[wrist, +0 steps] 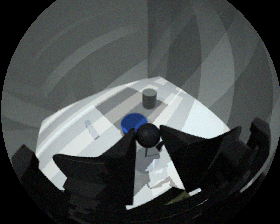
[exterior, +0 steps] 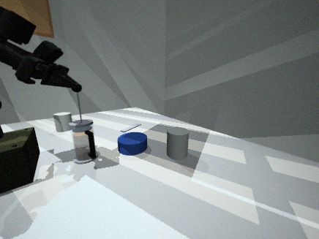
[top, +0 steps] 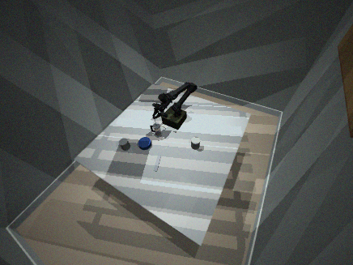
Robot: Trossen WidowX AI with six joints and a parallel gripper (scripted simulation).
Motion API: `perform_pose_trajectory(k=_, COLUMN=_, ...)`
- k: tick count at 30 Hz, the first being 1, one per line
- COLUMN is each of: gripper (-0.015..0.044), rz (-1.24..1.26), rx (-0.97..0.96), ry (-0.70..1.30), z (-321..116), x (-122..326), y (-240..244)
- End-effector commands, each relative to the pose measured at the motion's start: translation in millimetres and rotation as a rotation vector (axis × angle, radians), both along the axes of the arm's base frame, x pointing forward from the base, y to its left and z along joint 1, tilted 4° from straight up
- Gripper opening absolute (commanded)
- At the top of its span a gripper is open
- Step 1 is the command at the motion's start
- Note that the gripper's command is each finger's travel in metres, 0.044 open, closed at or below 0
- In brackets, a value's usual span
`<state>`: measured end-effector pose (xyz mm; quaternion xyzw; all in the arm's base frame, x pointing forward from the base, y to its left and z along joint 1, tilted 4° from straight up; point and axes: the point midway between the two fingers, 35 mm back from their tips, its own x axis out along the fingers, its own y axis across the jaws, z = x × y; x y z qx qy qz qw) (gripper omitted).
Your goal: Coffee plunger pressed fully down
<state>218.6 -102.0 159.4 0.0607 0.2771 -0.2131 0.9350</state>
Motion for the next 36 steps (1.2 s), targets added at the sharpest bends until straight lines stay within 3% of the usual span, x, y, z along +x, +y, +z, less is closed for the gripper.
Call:
perform_pose_trajectory(k=1, gripper=0.0119, rz=0.004, rx=-0.004, ry=0.004, z=-1, x=0, y=0)
perform_pose_trajectory(k=36, gripper=0.0119, rz=0.004, rx=-0.004, ry=0.003, z=-52, x=7, y=-4)
